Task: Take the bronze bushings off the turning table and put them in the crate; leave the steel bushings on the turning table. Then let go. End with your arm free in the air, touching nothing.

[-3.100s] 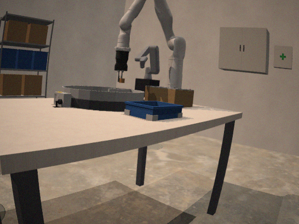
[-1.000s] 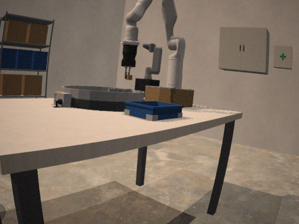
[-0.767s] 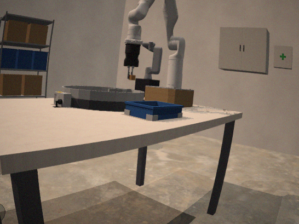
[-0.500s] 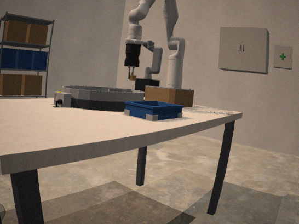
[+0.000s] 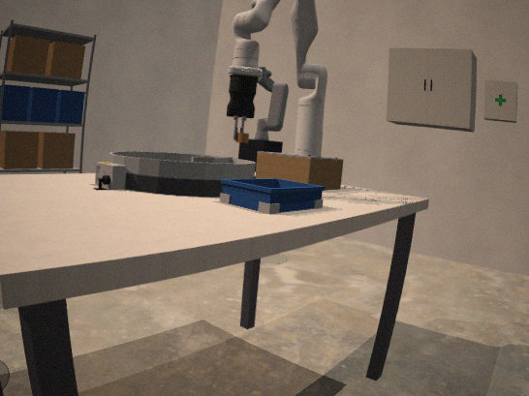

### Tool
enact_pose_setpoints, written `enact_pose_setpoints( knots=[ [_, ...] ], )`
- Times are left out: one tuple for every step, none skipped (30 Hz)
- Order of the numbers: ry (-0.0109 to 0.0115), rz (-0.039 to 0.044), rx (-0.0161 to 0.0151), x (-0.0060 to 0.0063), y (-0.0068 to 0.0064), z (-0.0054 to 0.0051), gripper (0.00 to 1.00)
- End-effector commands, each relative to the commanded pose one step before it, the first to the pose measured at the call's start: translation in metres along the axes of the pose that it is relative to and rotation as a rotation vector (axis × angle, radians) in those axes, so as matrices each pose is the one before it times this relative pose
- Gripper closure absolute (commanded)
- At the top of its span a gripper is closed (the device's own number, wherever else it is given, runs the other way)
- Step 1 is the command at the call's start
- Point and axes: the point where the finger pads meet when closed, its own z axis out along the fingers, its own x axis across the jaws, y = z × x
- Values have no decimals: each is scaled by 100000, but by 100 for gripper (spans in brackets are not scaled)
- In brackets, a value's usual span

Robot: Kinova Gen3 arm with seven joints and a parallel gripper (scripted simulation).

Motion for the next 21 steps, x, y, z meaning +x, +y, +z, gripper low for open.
enact_pose_setpoints(
  knots=[
    [82,-115,98,-4,-62,-40,100],
    [12,82,32,-376,-1081,-14,100],
    [3,-2,2,-403,-1095,-1,100],
    [3,-2,2,-403,-1095,-1,100],
    [3,-2,2,-403,-1095,-1,100],
    [3,-2,2,-403,-1095,-1,100],
    [0,0,0,0,0,0,100],
    [0,0,0,0,0,0,100],
    [0,0,0,0,0,0,100],
    [0,0,0,0,0,0,100],
    [0,0,0,0,0,0,100],
    [0,0,0,0,0,0,100],
    [0,0,0,0,0,0,100],
    [0,0,0,0,0,0,100],
    [0,0,0,0,0,0,100],
    [0,0,0,0,0,0,100],
    [0,0,0,0,0,0,100],
    [0,0,0,0,0,0,100],
    [14,63,47,-378,-1090,-22,100],
    [3,-2,2,-403,-1095,-1,100],
    [3,-2,2,-403,-1095,-1,100]
  ],
)
